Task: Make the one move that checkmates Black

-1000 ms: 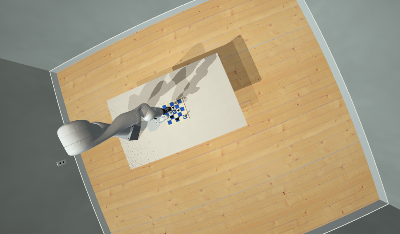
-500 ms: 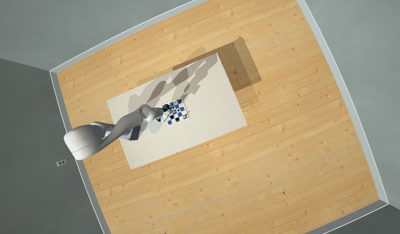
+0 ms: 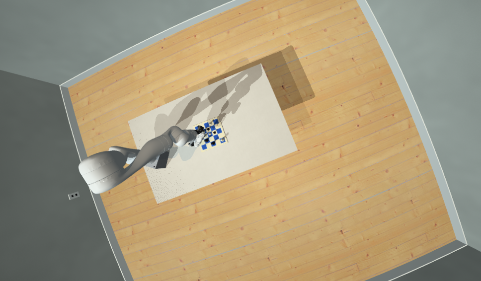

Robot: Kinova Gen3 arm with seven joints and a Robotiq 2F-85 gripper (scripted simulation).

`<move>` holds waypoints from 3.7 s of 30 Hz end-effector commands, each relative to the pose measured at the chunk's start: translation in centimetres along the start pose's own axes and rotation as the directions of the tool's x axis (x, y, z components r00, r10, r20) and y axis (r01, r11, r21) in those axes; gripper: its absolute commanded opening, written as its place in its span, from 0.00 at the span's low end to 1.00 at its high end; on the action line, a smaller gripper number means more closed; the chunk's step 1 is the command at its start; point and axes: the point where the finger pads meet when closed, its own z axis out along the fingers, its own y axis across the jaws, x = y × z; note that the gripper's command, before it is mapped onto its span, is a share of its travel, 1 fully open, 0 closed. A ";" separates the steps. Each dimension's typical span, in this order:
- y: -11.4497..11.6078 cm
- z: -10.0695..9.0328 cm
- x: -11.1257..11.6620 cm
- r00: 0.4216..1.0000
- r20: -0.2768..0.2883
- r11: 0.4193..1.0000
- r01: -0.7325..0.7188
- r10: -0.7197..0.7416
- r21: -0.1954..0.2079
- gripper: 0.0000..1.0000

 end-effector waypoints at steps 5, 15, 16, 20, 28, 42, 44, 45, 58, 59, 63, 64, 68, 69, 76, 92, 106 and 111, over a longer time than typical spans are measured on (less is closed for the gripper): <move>0.0 0.0 0.0 1.000 -0.001 1.000 0.000 0.000 0.001 0.41; 0.0 0.0 0.0 1.000 -0.001 1.000 0.000 0.000 0.001 0.41; 0.0 0.0 0.0 1.000 -0.001 1.000 0.000 0.000 0.001 0.41; 0.0 0.0 0.0 1.000 -0.001 1.000 0.000 0.000 0.001 0.41; 0.0 0.0 0.0 1.000 -0.001 1.000 0.000 0.000 0.001 0.41; 0.0 0.2 0.0 1.000 -0.001 1.000 0.000 0.000 0.000 0.41; 0.0 0.3 0.0 1.000 -0.001 1.000 0.000 0.000 0.000 0.41; 0.0 0.4 0.0 1.000 -0.001 1.000 0.000 0.000 0.000 0.41; 0.0 1.8 0.1 1.000 -0.001 1.000 0.000 0.000 0.000 0.41; 0.0 1.8 0.1 1.000 -0.001 1.000 0.000 0.000 0.000 0.41; 0.0 2.5 0.1 1.000 -0.001 1.000 0.000 0.000 0.000 0.41; 0.0 2.6 0.1 1.000 -0.001 1.000 0.000 0.000 0.000 0.41; 0.0 3.2 0.1 1.000 -0.001 1.000 0.000 0.000 0.000 0.41; 0.0 3.4 0.1 1.000 -0.001 1.000 0.000 0.000 0.000 0.41; 0.0 4.1 0.1 1.000 -0.001 1.000 0.000 0.000 0.000 0.41; 0.0 5.1 0.1 1.000 -0.001 1.000 0.000 0.000 0.000 0.41; 0.0 5.1 0.1 1.000 -0.001 1.000 0.000 0.000 0.000 0.41; 0.0 5.1 0.1 1.000 -0.001 1.000 0.000 0.000 0.000 0.41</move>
